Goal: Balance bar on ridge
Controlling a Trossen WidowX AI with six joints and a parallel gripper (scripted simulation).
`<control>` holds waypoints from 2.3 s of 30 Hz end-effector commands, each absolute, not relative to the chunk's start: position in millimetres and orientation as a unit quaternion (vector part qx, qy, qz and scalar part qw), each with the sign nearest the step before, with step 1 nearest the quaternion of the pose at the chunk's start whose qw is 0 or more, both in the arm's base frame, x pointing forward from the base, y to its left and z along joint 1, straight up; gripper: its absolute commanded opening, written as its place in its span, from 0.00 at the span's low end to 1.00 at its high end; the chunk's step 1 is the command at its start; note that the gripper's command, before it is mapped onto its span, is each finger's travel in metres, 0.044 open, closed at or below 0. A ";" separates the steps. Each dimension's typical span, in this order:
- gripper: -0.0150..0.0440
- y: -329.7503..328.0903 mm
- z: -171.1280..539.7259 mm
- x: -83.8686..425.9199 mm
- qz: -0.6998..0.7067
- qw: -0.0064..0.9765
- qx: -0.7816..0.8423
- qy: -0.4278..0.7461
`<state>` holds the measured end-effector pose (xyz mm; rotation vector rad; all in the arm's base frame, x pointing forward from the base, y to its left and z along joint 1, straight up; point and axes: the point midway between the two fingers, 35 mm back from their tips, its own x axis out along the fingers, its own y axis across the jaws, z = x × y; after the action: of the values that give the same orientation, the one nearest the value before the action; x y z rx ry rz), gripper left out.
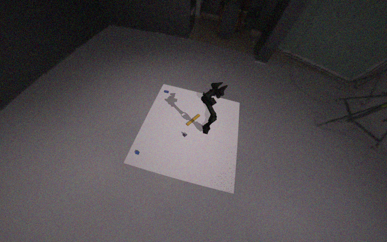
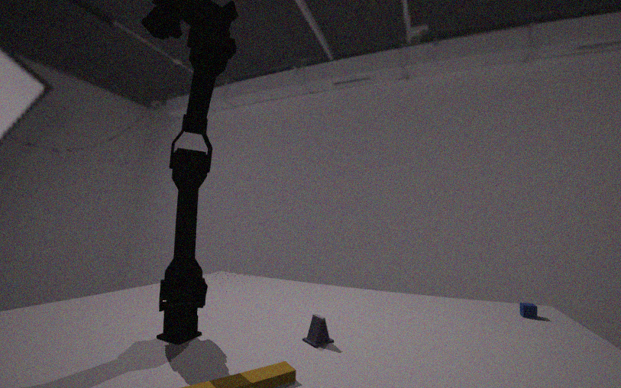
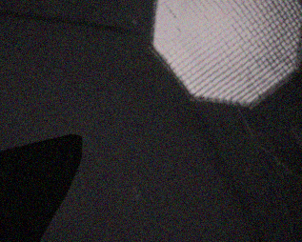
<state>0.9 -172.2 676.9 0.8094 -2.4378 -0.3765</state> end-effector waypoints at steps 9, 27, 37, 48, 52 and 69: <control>0.79 -198.1 684.0 51.9 -0.307 0.413 0.252 -0.820; 0.79 -258.9 635.0 195.3 -0.558 0.694 0.064 -0.451; 0.79 -278.6 562.9 269.2 -0.575 0.793 -0.065 -0.191; 0.79 -278.7 453.8 326.1 -0.490 0.843 -0.201 0.094; 0.79 -272.2 409.7 337.6 -0.434 0.846 -0.245 0.190; 0.79 -207.7 228.7 323.5 -0.090 0.778 -0.368 0.501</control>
<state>334.2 -224.3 263.1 2.9541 -3.7790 1.3955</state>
